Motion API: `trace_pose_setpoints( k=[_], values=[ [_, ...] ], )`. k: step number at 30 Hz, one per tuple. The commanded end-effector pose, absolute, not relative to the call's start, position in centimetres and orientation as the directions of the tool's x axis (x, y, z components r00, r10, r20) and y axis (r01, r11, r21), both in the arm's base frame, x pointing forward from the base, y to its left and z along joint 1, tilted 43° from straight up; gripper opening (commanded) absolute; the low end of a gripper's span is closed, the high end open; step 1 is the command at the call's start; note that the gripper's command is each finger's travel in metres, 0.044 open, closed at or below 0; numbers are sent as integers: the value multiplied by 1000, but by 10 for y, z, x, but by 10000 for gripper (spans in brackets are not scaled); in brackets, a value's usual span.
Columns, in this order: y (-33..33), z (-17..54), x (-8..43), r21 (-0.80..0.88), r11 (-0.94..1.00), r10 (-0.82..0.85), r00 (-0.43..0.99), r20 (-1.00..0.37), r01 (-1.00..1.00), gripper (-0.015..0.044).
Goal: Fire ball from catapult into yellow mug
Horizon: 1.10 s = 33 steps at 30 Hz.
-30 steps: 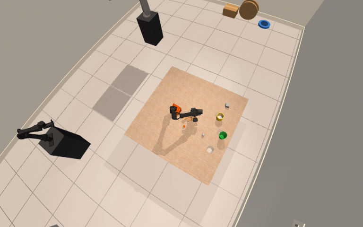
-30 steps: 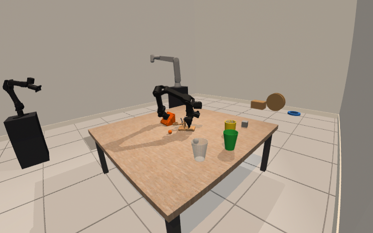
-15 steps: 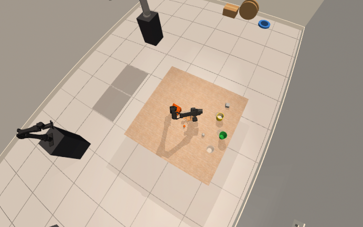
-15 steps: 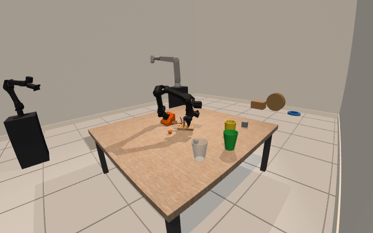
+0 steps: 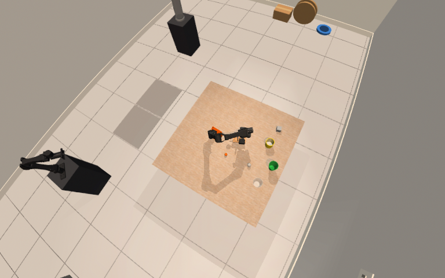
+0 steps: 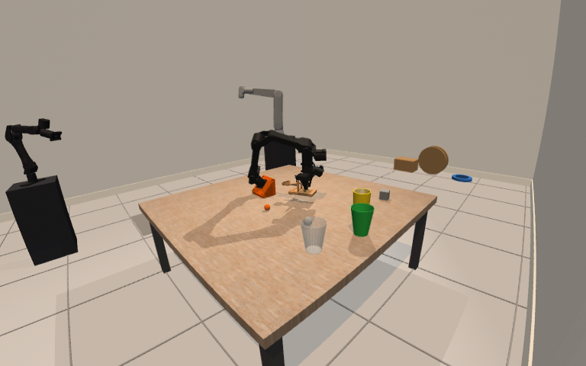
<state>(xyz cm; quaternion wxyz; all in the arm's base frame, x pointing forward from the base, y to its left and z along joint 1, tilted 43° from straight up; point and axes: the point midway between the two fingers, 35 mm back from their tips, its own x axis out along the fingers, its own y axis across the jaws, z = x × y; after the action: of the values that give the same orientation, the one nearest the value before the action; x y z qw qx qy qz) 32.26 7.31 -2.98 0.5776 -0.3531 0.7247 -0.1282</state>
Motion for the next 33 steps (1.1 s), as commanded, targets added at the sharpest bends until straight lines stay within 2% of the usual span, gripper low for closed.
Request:
trace_pose_setpoints(
  k=[1, 33],
  values=[
    [92, -46, 331, -619, 735, -659, -78, -748, -277, 0],
    [66, -72, 332, -622, 736, -660, -77, -747, -268, 0]
  ],
)
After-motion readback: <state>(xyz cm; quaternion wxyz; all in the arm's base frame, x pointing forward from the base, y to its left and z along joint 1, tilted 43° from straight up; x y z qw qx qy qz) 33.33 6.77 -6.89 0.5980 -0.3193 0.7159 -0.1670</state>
